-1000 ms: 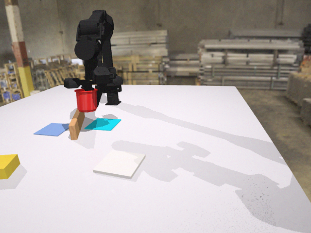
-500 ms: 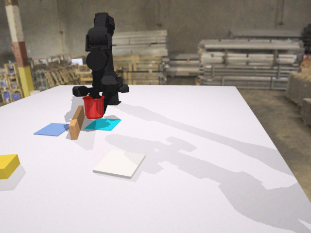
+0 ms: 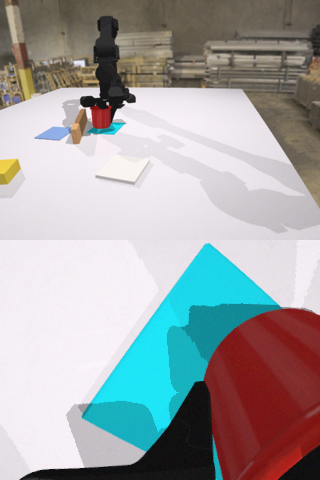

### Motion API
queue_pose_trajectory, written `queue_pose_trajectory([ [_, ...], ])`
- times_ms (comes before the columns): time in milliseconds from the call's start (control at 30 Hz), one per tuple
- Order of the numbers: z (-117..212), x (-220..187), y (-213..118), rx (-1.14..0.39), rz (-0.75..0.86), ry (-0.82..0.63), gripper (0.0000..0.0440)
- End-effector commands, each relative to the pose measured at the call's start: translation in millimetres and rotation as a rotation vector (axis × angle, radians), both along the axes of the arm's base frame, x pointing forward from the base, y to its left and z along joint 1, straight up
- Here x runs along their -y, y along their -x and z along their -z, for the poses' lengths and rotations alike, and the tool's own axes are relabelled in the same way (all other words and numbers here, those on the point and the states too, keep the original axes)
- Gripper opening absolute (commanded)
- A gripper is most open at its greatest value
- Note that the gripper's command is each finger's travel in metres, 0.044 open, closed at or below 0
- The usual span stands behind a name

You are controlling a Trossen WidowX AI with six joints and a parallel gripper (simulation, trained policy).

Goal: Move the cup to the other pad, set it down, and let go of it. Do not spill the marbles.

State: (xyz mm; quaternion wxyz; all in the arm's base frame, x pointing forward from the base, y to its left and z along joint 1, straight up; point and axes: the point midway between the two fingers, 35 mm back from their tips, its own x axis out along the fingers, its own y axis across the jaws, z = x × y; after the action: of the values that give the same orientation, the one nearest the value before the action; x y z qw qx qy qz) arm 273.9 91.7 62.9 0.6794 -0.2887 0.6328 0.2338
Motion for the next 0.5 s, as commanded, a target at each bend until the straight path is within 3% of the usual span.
queue_pose_trajectory([
  [0, 6, 2, 6, 0.003, 0.012, 0.008, 0.0016],
  [267, 6, 3, 5, 0.031, 0.035, -0.010, 0.0057],
  [467, -6, 2, -2, 0.084, 0.044, -0.050, 0.0122],
])
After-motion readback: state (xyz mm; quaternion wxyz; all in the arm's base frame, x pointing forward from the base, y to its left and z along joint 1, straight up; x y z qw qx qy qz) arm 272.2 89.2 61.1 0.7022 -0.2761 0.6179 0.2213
